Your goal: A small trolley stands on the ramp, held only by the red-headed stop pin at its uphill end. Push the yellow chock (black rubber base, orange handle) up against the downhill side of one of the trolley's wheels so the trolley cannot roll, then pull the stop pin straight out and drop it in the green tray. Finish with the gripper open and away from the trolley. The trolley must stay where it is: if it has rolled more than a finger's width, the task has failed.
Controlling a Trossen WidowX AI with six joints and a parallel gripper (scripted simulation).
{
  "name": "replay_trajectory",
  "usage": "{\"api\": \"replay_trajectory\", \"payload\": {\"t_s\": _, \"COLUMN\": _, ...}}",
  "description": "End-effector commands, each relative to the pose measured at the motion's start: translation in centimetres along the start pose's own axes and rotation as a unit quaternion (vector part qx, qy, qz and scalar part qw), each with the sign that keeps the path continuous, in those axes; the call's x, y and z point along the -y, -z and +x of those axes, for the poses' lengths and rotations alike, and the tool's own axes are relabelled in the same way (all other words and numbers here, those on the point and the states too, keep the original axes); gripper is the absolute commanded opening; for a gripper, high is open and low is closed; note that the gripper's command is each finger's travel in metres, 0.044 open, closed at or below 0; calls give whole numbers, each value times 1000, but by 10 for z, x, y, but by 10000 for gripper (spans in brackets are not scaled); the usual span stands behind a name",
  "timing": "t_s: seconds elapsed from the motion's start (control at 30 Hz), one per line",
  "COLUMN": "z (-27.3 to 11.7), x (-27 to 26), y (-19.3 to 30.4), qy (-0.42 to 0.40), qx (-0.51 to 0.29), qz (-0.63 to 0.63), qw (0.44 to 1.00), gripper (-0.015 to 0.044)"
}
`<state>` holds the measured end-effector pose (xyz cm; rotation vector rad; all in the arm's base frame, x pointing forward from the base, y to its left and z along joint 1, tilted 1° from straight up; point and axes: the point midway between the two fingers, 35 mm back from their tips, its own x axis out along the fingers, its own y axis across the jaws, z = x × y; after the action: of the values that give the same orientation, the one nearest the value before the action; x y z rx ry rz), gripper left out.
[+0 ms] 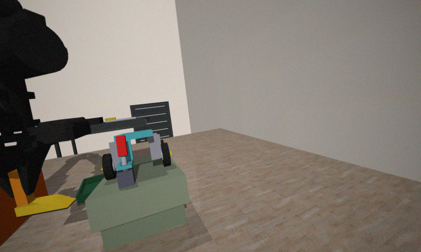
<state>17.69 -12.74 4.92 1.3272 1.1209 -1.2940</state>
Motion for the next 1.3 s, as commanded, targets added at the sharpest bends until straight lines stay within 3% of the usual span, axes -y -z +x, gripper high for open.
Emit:
{"api": "replay_trajectory", "payload": {"t_s": 0.0, "z": -14, "x": -1, "y": 0, "qy": -5, "qx": 0, "qz": -2, "qw": 1000, "gripper": 0}}
{"api": "replay_trajectory", "payload": {"t_s": 0.5, "z": -65, "x": -4, "y": 0, "qy": -5, "qx": 0, "qz": -2, "qw": 1000, "gripper": 0}}
{"api": "replay_trajectory", "payload": {"t_s": 0.73, "z": -68, "x": -4, "y": 0, "qy": -5, "qx": 0, "qz": -5, "qw": 1000, "gripper": 0}}
{"api": "replay_trajectory", "payload": {"t_s": 1.27, "z": -68, "x": -4, "y": 1, "qy": -5, "qx": 3, "qz": -260, "qw": 965, "gripper": 0}}
